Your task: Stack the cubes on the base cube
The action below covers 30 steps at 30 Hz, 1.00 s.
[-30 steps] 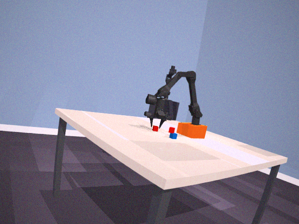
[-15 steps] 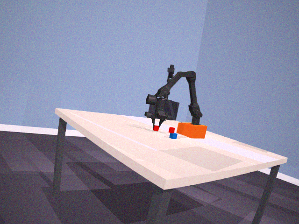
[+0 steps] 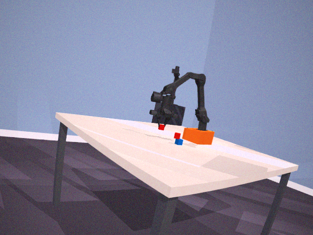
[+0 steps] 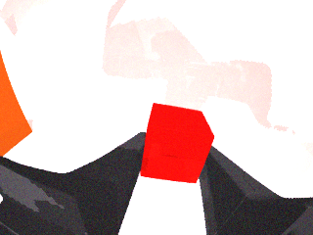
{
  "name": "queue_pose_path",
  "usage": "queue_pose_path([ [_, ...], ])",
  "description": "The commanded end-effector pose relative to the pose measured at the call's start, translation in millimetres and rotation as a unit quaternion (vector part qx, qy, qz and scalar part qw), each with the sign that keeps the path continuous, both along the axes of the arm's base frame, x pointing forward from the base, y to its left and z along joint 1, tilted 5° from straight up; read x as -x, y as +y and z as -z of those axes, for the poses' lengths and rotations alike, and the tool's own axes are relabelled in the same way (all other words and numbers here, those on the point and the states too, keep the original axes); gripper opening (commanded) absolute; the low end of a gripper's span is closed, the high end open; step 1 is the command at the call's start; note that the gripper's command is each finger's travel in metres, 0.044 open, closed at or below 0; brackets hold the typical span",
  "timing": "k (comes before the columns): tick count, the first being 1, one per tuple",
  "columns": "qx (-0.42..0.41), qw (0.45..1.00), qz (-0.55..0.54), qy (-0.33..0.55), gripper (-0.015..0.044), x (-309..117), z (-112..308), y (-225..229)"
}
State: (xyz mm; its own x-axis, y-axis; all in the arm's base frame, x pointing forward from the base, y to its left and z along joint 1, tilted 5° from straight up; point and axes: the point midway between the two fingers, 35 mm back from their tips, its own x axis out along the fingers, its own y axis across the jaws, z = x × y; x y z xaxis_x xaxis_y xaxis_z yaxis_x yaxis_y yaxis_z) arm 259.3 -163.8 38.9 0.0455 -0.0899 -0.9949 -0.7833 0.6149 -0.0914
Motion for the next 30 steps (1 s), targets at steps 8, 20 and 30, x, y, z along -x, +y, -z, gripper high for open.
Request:
queue_pose_path([
  [8, 0.002, 1.000, 0.001, -0.008, 0.0105, 0.7, -41.4, 3.6],
  [20, 0.001, 1.000, 0.003, -0.008, 0.0105, 4.7, -62.1, 7.6],
  [30, -0.009, 0.993, 0.118, -0.019, 0.0105, -7.7, -58.9, 31.4],
])
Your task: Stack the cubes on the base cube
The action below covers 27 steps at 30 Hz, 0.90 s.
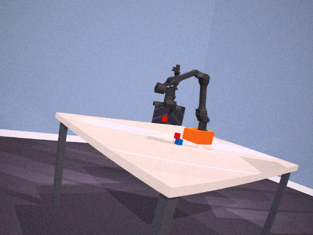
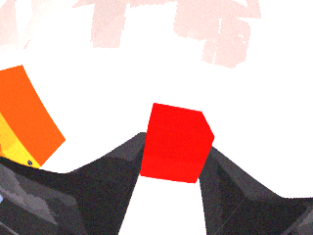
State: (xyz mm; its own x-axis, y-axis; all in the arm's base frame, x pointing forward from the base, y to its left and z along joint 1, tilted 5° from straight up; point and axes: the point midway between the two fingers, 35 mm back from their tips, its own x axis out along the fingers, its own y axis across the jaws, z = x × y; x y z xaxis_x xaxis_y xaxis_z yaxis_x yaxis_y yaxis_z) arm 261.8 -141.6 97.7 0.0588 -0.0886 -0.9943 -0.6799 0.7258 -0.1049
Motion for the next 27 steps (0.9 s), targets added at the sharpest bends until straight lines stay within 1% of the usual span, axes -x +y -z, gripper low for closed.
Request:
queue_pose_path([
  [1, -0.005, 0.998, 0.056, -0.006, 0.0105, -6.4, 0.3, 11.8],
  [14, -0.019, 0.976, 0.216, -0.019, 0.0105, -19.5, 4.7, 46.7],
  [27, -0.031, 0.928, 0.371, -0.030, 0.0105, -28.1, 9.1, 82.8],
])
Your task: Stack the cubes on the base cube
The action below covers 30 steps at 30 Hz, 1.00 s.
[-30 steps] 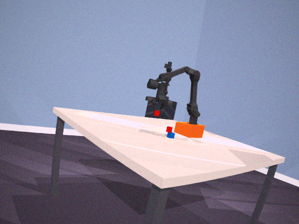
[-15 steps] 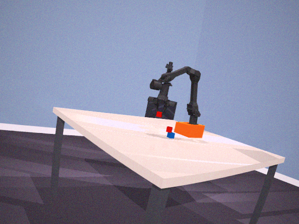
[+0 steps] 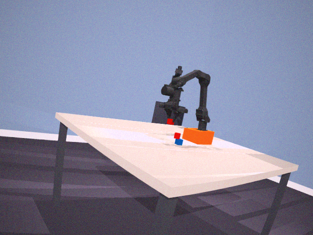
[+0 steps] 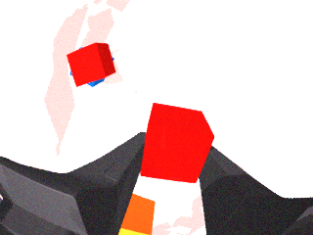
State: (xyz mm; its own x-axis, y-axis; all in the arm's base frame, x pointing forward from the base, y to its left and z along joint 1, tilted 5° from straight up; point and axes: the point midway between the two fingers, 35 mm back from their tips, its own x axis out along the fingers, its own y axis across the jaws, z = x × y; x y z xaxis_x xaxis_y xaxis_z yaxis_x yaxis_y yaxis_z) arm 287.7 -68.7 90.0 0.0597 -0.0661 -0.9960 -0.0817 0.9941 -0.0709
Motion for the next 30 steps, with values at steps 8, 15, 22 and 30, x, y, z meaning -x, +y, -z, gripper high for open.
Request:
queue_pose_path([
  [8, -0.009, 0.989, 0.147, -0.009, 0.0105, -5.1, 4.2, 32.5],
  [15, -0.015, 0.972, 0.233, -0.014, 0.0105, -6.3, 6.5, 52.4],
  [22, -0.021, 0.948, 0.317, -0.018, 0.0105, -6.2, 8.9, 72.1],
  [30, -0.025, 0.911, 0.410, -0.027, 0.0105, -6.2, 11.8, 93.4],
])
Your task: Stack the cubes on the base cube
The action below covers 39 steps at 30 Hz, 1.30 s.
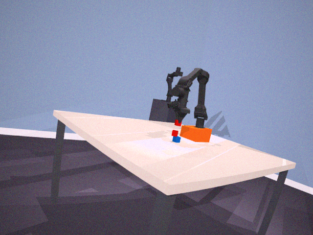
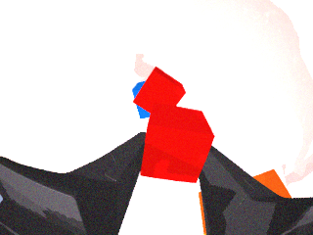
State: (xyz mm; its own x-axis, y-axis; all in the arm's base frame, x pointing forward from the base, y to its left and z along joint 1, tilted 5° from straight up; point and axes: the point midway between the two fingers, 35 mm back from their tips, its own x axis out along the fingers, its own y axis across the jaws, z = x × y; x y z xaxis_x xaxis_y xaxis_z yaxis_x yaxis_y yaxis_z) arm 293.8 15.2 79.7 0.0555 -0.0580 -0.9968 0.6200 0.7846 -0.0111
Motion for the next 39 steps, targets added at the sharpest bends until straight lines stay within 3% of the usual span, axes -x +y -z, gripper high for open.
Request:
queue_pose_path([
  [1, 0.000, 0.998, 0.061, -0.006, 0.0105, 0.0, 1.8, 12.1],
  [11, -0.004, 0.984, 0.177, -0.016, 0.0105, 2.2, 5.1, 37.0],
  [39, -0.025, 0.976, 0.214, -0.008, 0.0105, 1.5, 35.4, 34.9],
])
